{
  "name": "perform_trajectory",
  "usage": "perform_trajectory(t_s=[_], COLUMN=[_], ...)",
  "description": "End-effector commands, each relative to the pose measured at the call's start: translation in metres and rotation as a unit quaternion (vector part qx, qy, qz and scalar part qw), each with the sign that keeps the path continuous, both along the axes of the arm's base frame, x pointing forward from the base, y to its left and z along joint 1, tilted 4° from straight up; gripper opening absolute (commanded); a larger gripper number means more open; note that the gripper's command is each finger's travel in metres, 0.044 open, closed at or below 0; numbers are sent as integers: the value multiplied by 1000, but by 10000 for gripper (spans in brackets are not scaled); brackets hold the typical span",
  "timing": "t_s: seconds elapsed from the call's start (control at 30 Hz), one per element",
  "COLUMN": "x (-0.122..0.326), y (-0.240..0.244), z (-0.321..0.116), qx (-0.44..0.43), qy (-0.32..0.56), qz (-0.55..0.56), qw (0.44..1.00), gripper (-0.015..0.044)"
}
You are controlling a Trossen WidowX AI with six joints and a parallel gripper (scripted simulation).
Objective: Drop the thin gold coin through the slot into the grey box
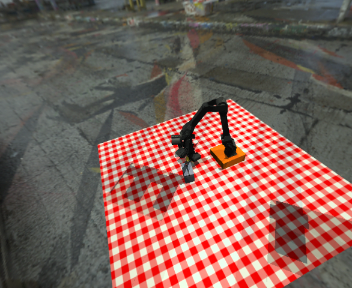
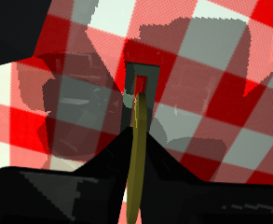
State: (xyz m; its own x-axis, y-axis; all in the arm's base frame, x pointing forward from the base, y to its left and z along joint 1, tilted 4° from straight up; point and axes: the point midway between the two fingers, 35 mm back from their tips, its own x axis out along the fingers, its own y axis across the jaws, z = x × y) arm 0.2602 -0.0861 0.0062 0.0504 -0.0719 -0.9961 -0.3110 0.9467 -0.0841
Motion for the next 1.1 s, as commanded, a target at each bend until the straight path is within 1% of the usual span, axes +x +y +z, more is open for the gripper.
perform_trajectory(t_s=[0.0, 1.07], x=[2, -3], y=[0, 7], z=[9, 89], qx=[4, -3], qy=[-5, 2], qz=[4, -5], qw=[1000, 1000], gripper=[0, 0])
